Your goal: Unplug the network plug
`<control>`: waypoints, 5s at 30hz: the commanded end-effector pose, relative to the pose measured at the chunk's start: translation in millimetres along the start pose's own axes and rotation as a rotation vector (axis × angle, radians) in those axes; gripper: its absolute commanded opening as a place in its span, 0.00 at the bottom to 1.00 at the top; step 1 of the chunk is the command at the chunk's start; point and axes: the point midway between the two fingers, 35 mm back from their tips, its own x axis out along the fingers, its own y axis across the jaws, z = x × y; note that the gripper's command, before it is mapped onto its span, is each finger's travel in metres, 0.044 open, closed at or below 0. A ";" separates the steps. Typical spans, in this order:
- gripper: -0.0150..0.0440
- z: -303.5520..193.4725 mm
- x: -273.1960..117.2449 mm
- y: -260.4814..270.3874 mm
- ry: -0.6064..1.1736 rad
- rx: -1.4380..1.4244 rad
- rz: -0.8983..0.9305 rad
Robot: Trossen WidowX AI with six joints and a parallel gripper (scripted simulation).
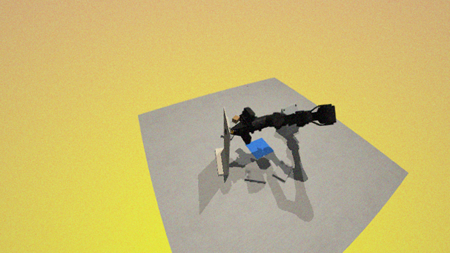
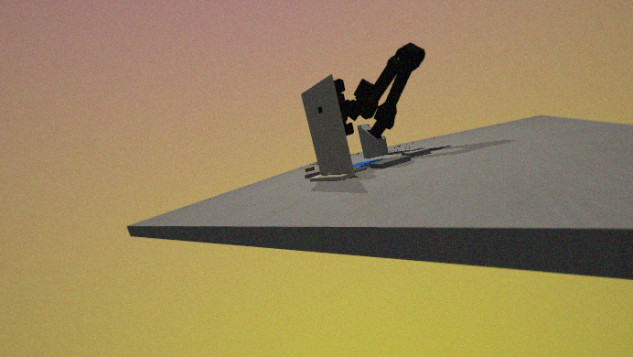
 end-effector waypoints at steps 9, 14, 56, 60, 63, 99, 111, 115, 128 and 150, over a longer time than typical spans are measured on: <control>0.26 1.0 2.1 -1.4 0.001 0.006 -0.006; 0.25 0.6 0.8 -1.4 0.001 0.006 -0.006; 0.25 -4.0 -23.3 -1.5 0.000 0.007 -0.007; 0.25 -4.0 -25.7 -1.5 0.000 0.007 -0.007; 0.25 -4.1 -27.5 -1.5 0.000 0.007 -0.007; 0.25 -4.7 -48.9 -1.5 -0.001 0.007 -0.008; 0.25 -4.9 -56.0 -1.5 -0.001 0.007 -0.008; 0.25 -5.0 -58.4 -1.5 -0.001 0.007 -0.008; 0.25 -5.1 -66.1 -1.5 -0.002 0.007 -0.008; 0.25 -11.2 -68.7 30.6 -0.005 0.004 -0.008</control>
